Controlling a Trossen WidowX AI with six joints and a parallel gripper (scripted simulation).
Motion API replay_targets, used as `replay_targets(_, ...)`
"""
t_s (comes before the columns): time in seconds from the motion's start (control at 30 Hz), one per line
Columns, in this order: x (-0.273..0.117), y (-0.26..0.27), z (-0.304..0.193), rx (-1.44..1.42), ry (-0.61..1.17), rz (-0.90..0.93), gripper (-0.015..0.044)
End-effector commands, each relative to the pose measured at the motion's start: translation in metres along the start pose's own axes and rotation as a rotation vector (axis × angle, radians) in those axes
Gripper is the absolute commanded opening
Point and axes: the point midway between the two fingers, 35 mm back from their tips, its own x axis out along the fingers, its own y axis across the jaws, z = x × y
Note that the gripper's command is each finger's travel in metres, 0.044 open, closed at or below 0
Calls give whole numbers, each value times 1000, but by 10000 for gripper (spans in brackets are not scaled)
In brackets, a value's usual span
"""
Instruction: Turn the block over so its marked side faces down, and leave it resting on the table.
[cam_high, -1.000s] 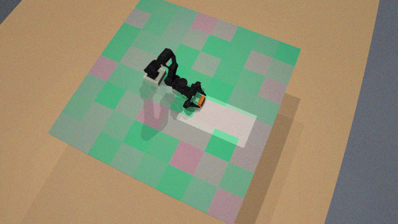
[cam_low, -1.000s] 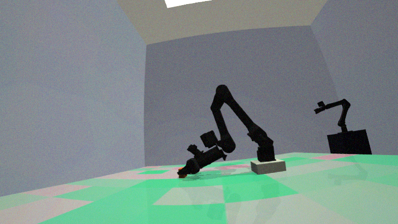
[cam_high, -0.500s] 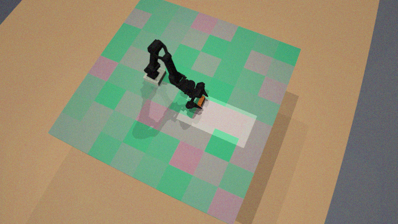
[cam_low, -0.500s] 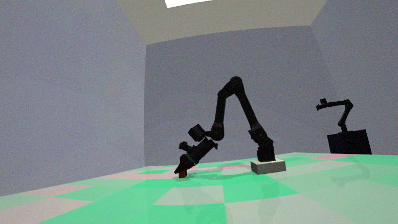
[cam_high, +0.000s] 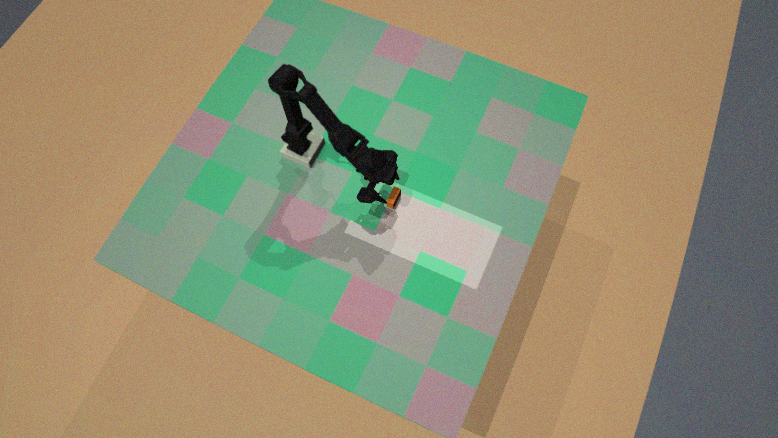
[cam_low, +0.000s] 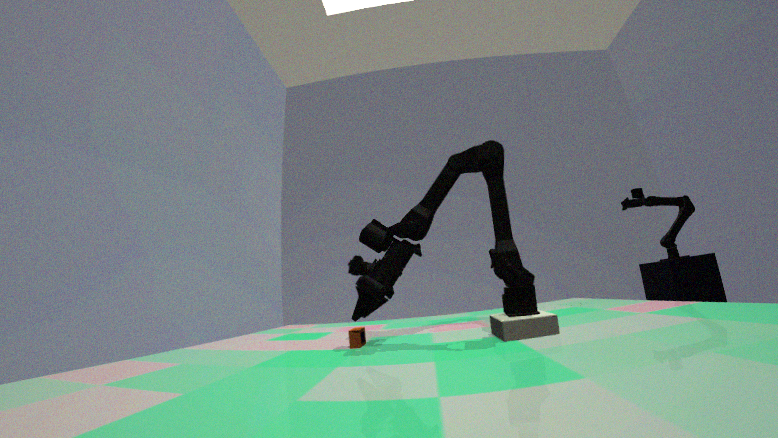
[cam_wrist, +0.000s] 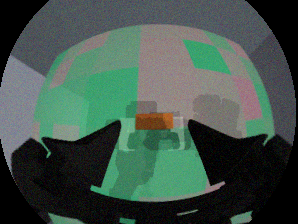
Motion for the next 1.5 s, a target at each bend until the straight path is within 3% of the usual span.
replay_targets(0.0, -25, 1, 3, -17, 59, -7, 440)
replay_targets(0.2, -24, 1, 5, -16, 80, -7, 440)
replay_targets(0.8, -24, 1, 51, -14, 639, -12, 440)
replay_targets(1.0, -24, 1, 51, -14, 644, -12, 440)
replay_targets(1.13, 2, -1, 33, -14, 644, -12, 440)
replay_targets(1.47, 16, 0, 22, -14, 644, -12, 440)
